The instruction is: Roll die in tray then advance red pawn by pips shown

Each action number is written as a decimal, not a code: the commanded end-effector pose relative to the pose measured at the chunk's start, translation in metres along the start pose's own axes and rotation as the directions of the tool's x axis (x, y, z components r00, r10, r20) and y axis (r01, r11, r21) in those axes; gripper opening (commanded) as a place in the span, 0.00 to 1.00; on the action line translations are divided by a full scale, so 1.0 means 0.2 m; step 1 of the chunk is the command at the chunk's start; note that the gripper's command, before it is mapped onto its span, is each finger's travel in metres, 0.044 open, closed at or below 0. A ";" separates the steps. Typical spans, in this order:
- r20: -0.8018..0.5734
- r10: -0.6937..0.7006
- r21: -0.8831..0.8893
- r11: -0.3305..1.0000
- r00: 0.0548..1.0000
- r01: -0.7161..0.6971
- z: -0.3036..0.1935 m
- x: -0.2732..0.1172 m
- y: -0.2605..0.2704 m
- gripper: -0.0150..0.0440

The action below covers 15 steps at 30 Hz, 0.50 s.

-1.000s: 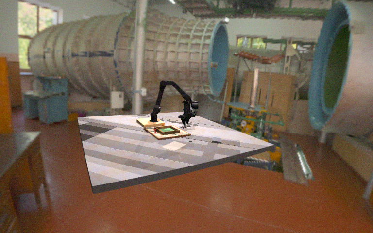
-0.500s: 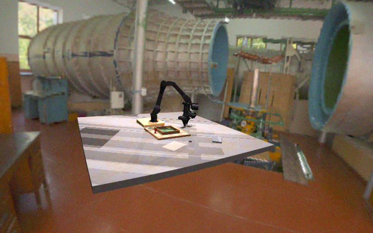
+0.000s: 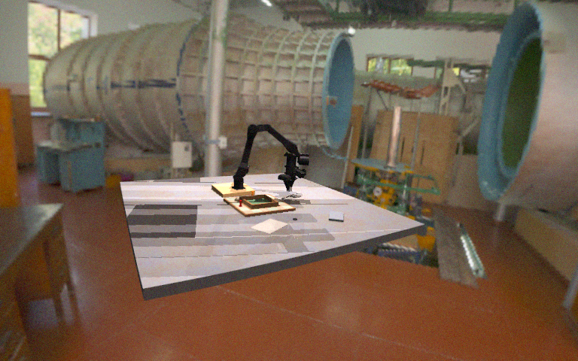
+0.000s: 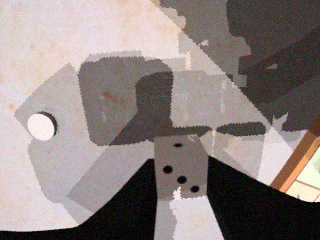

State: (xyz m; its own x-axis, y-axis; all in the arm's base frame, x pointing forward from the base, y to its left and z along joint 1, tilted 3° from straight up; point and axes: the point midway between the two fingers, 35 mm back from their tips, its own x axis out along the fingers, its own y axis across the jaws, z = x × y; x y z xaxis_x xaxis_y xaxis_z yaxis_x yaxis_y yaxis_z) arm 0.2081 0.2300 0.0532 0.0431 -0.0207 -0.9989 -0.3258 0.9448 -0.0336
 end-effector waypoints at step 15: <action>0.006 0.000 0.004 1.000 1.000 0.000 0.00 -0.45 0.01 0.25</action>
State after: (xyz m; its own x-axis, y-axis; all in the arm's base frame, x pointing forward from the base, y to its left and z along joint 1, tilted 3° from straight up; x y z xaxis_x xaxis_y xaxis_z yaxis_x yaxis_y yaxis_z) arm 0.2050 0.2351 0.1331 0.0468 -0.0160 -0.9988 -0.3265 0.9447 -0.0304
